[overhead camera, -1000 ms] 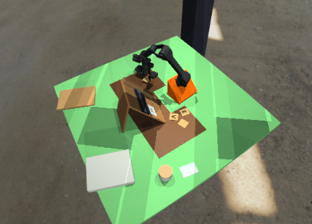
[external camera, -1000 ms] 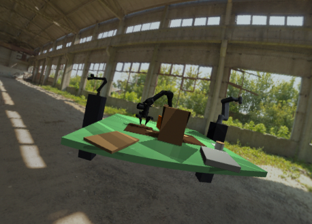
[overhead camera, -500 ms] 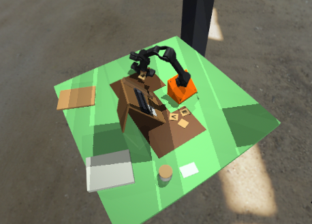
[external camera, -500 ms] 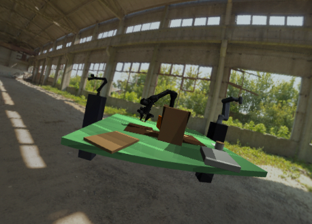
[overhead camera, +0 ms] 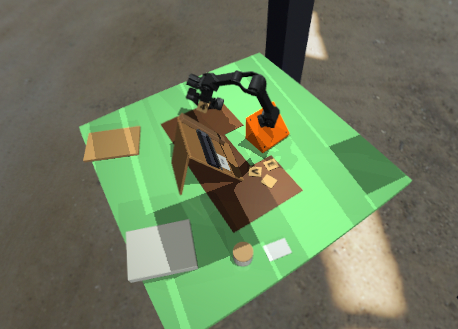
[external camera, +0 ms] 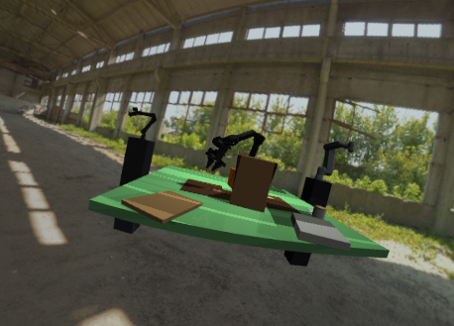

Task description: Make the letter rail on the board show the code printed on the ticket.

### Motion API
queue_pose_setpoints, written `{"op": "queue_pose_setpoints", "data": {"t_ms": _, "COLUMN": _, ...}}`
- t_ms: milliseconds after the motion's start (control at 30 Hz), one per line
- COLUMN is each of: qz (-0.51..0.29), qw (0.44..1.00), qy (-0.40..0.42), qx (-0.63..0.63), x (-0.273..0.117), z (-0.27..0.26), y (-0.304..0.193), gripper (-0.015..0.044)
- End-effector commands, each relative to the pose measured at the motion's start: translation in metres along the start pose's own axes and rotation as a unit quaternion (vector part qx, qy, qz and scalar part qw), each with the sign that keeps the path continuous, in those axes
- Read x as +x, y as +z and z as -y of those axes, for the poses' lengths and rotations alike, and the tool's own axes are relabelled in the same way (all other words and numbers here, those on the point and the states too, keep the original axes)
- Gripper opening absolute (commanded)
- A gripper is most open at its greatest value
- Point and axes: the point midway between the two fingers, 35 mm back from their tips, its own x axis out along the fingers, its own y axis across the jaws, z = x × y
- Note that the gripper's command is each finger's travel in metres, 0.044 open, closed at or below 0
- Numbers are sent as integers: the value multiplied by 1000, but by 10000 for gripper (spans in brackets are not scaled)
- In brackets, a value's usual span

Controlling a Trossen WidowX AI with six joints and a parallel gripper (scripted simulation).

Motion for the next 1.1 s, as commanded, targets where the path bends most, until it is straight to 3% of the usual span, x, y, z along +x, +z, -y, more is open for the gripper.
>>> {"op": "queue_pose_setpoints", "data": {"t_ms": 0, "qz": 12, "qw": 999, "qy": 24, "qx": -26, "x": -13, "z": -7, "y": -6, "gripper": 0}}
{"op": "queue_pose_setpoints", "data": {"t_ms": 600, "qz": 68, "qw": 977, "qy": 141, "qx": -147, "x": -82, "z": -35, "y": -46, "gripper": 0}}
{"op": "queue_pose_setpoints", "data": {"t_ms": 1067, "qz": 116, "qw": 928, "qy": 250, "qx": -251, "x": -152, "z": -45, "y": -91, "gripper": 0}}
